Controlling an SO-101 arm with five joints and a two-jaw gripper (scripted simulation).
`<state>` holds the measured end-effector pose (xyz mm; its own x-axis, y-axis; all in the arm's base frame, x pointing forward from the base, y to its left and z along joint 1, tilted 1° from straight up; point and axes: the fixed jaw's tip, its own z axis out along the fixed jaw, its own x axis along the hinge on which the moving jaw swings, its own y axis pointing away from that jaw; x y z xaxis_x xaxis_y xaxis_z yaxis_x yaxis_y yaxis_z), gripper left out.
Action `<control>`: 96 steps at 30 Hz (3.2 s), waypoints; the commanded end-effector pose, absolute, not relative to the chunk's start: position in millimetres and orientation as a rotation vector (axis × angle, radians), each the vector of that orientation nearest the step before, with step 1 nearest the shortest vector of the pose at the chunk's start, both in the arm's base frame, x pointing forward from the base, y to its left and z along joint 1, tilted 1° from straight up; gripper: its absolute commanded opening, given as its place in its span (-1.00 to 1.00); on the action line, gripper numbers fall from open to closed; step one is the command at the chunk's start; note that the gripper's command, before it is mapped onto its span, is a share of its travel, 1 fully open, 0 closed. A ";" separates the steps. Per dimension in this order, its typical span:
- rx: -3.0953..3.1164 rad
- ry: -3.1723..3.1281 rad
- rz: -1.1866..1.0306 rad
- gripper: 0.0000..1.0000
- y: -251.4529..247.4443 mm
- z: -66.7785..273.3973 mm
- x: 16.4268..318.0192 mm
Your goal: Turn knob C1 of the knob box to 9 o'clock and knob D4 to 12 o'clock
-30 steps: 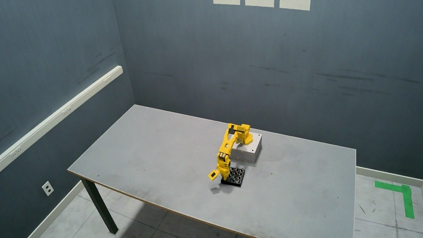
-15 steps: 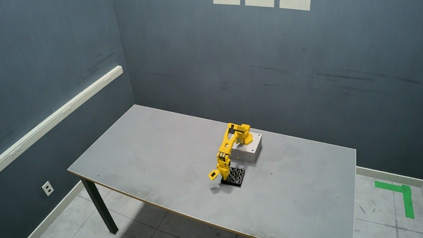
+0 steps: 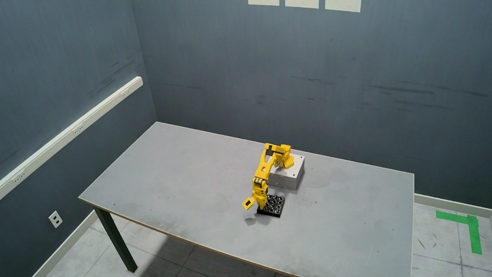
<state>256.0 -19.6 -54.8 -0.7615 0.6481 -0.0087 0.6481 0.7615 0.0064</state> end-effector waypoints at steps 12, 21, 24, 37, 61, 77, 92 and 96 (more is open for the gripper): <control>1.089 2.940 0.002 -0.98 -22.3 -55.5 253.6; 0.960 2.985 0.002 -0.98 -22.0 -55.5 253.2; 0.882 3.009 0.002 -0.98 -21.8 -55.5 253.0; 0.589 3.079 0.001 -0.98 -21.3 -55.5 252.0; -0.009 3.135 -0.001 -0.98 -20.9 -55.5 249.8; -0.391 3.111 -0.002 -0.98 -21.1 -55.5 248.4; -0.741 3.047 -0.003 -0.98 -21.6 -55.5 247.2; -0.847 3.019 -0.004 -0.98 -21.8 -55.5 246.9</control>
<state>249.1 -20.9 -54.2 -0.8775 -0.4794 -0.0149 -0.4792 0.8776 -0.0138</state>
